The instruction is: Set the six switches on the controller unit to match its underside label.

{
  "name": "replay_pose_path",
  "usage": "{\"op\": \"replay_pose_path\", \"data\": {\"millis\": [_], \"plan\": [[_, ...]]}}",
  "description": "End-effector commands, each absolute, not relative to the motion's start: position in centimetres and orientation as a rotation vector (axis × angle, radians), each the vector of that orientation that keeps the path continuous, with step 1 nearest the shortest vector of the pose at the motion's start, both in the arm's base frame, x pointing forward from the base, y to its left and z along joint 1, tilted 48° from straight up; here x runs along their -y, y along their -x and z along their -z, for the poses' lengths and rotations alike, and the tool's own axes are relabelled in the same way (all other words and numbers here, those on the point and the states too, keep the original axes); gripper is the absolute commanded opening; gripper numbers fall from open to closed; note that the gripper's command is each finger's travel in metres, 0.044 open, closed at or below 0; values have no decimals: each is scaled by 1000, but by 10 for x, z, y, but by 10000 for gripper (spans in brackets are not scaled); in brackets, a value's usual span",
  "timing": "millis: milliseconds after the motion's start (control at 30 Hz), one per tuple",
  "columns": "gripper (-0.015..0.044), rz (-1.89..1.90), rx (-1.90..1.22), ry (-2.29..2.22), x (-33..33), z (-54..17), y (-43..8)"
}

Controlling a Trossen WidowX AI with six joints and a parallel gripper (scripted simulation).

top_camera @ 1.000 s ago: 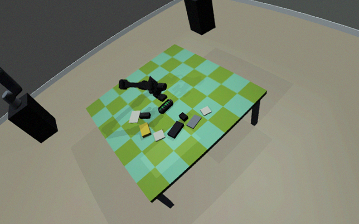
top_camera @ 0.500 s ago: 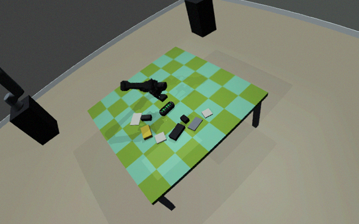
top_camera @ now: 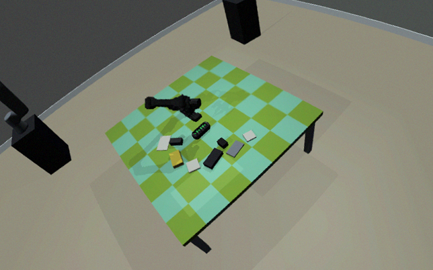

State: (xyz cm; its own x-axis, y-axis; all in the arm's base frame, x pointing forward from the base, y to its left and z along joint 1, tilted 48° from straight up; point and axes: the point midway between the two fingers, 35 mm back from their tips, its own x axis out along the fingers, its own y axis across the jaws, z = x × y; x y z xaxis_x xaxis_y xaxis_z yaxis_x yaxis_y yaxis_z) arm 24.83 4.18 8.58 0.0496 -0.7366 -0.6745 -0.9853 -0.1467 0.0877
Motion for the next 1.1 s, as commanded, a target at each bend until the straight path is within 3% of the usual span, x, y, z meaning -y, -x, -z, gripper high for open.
{"op": "replay_pose_path", "data": {"millis": [0, 433, 533, 1067], "plan": [[79, -840, -1727, 1935, -42, -86, -248], [420, -840, -1727, 1935, -42, -86, -248], [440, -840, -1727, 1935, -42, -86, -248], [20, -739, -1404, 2116, 29, -89, -246]]}}
